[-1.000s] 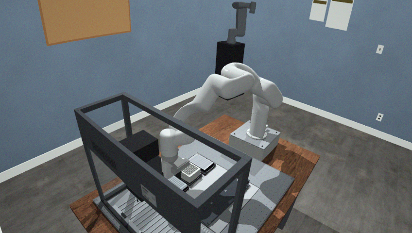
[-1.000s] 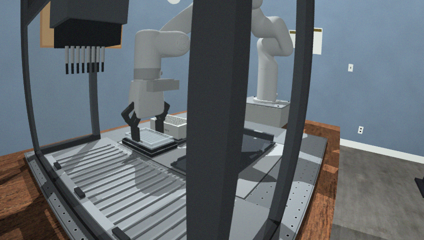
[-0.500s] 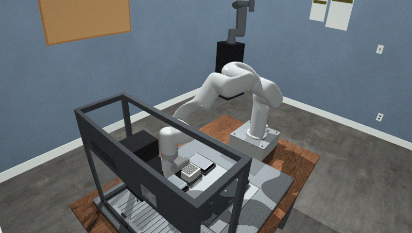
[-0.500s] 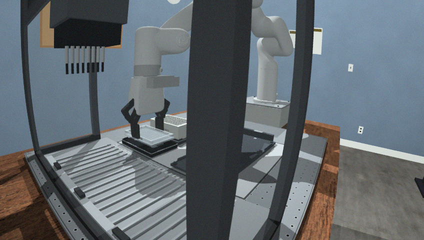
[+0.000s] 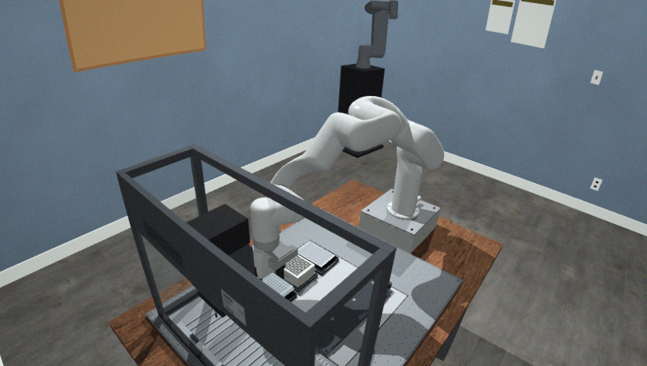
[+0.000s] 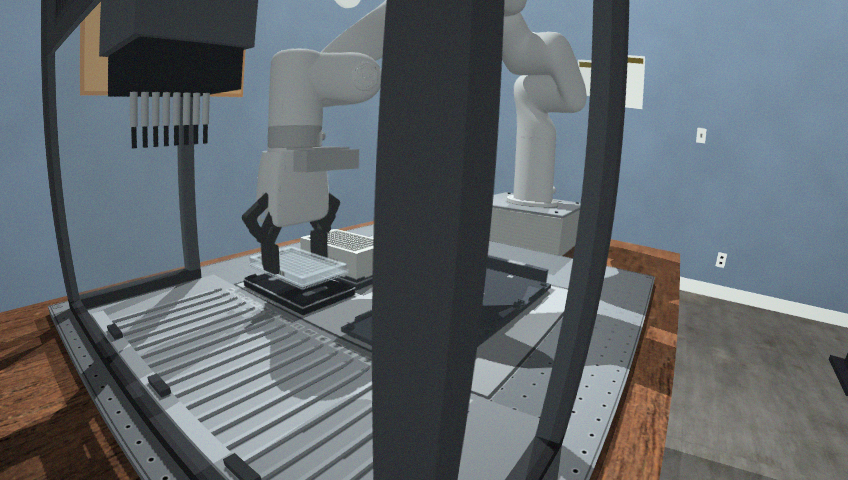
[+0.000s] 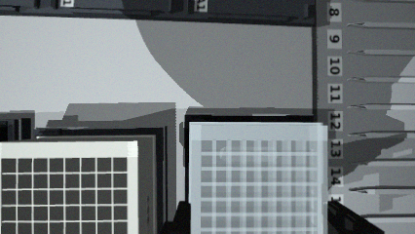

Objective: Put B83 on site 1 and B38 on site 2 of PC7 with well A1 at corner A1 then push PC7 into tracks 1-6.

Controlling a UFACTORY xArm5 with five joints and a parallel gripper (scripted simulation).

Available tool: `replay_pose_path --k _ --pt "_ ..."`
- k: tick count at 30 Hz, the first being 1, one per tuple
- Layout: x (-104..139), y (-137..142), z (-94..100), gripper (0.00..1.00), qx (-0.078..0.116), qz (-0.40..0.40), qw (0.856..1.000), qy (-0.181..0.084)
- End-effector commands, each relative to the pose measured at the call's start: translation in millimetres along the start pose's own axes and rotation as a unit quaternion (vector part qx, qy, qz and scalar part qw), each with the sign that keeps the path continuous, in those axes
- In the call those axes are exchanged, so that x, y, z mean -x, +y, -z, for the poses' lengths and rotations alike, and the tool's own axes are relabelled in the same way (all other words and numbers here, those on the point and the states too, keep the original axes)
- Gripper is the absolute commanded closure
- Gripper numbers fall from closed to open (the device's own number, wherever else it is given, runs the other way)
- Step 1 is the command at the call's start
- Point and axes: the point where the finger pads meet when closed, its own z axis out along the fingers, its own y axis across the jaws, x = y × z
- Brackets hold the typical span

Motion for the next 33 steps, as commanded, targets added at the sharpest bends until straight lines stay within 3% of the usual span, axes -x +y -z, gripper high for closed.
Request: replay_pose_path --k 1,33 --pt "0.2 1.8 5.6 1.0 0.0 0.0 1.0 -0.013" --pt "-1.0 1.9 52.3 1.0 0.0 0.0 1.0 -0.013"
